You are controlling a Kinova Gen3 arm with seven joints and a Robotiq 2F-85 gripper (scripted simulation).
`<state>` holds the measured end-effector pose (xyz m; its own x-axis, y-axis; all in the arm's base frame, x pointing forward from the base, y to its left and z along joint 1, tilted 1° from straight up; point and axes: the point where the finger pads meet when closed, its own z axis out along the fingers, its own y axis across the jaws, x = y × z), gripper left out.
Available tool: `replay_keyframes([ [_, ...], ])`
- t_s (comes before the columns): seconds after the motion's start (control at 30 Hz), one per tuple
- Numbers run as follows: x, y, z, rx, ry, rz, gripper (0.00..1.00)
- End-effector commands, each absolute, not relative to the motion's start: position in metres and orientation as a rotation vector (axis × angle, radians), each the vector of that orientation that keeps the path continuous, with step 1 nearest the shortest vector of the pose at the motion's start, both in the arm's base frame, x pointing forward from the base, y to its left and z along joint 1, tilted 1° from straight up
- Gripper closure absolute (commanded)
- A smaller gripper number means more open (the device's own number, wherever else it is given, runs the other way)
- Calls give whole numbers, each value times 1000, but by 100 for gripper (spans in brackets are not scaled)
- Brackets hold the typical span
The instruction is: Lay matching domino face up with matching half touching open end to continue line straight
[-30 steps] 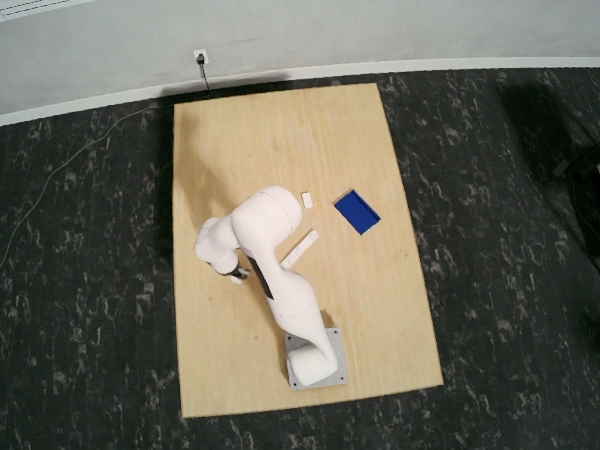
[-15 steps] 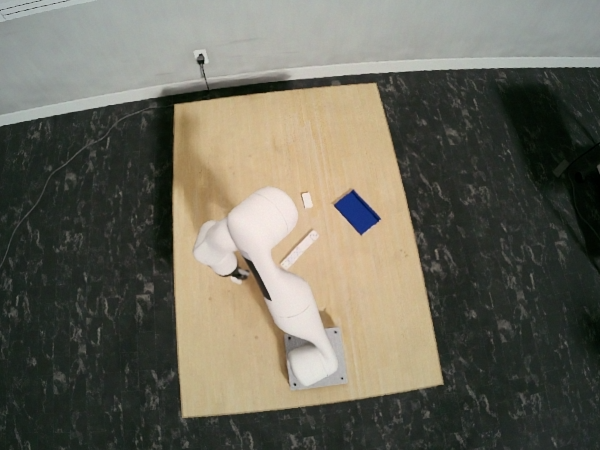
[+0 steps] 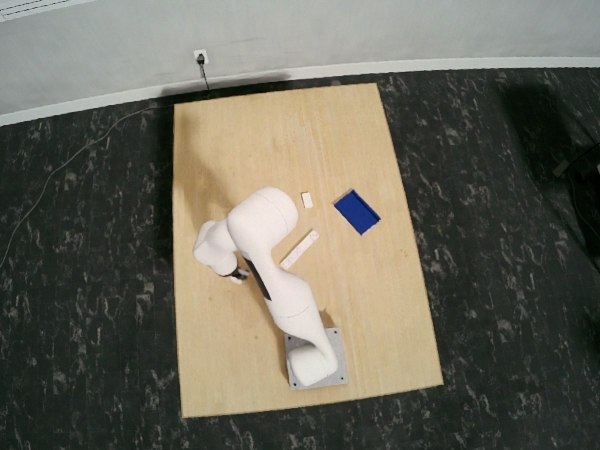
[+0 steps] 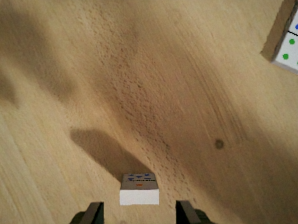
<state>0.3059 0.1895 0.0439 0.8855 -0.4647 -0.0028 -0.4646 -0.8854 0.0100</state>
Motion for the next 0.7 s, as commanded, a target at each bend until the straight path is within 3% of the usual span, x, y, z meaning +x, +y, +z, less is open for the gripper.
replay_keyframes([
  [0.0,306,190,44,3042,-750,-6,51],
  [0.67,306,190,41,3041,-751,-4,51],
])
